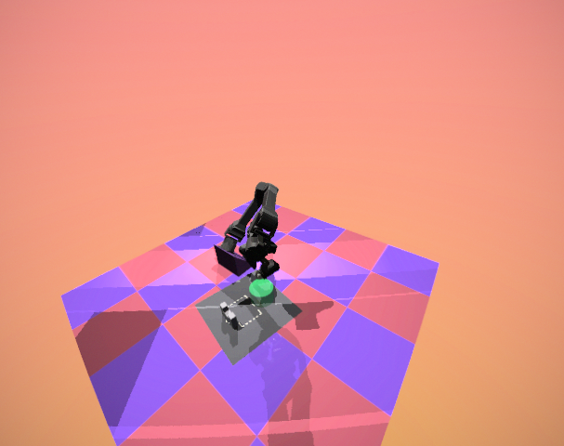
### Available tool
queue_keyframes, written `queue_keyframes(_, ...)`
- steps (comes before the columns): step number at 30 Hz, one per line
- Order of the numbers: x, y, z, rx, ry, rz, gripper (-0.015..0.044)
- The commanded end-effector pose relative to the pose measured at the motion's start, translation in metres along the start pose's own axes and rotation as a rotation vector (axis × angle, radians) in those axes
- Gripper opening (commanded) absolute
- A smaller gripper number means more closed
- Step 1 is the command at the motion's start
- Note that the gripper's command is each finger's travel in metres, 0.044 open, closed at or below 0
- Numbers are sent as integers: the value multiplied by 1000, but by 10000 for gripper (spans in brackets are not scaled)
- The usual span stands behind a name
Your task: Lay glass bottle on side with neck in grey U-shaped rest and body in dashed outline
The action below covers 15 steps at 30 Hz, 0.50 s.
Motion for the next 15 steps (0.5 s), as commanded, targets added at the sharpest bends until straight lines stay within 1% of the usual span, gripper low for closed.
queue_keyframes(1,1,0,0,1,4,-7,230)
queue_keyframes(5,1,0,0,1,4,-7,129)
queue_keyframes(15,1,0,0,1,4,-7,129)
Point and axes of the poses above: the point midway between the two fingers, 35 mm back from their tips, its own z axis out along the fingers, its own y axis across the jaws, x = y × z, the point moved 3 cm from there along -z, back along the fingers, and after that the axes turned 4 degrees about z, right-handed, at the moved point
